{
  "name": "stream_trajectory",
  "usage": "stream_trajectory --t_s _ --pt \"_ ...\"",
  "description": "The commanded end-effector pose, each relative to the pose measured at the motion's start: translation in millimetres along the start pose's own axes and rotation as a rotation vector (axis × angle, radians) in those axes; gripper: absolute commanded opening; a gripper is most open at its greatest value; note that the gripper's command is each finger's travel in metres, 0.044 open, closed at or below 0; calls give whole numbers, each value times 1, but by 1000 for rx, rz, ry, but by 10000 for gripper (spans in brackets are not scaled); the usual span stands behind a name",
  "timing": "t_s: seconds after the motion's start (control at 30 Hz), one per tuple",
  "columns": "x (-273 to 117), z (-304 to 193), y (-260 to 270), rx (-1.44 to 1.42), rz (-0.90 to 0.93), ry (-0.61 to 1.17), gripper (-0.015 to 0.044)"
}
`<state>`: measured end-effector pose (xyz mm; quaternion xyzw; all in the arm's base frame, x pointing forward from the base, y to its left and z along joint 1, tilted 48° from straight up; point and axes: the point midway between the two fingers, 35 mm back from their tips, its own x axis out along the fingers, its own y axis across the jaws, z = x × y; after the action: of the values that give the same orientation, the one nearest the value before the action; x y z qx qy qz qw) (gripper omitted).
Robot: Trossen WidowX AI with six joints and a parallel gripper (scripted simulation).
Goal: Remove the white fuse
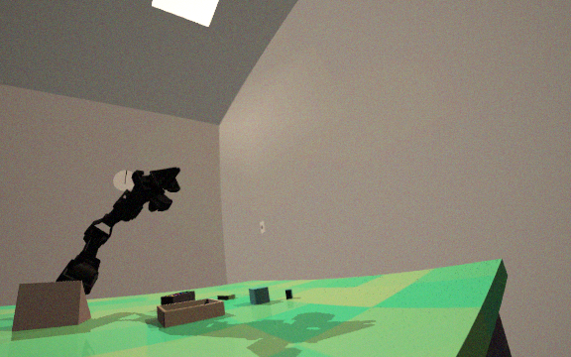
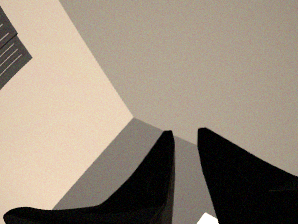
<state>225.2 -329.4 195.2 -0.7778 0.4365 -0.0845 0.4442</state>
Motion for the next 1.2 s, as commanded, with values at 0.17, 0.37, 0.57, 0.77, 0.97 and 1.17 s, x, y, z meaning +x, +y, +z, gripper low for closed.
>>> stream_trajectory --t_s 0.17,0.37,0.57,0.77,0.97,1.17 --pt "9 133 25 784 489 -511 64" --pt "-18 189 31 1140 915 -604 64" --pt "-60 229 32 1425 1420 -523 64" --pt "-108 253 24 1608 1973 -210 64" --pt "-140 262 14 1645 2343 188 64" --pt "-137 263 15 1645 2342 188 64"
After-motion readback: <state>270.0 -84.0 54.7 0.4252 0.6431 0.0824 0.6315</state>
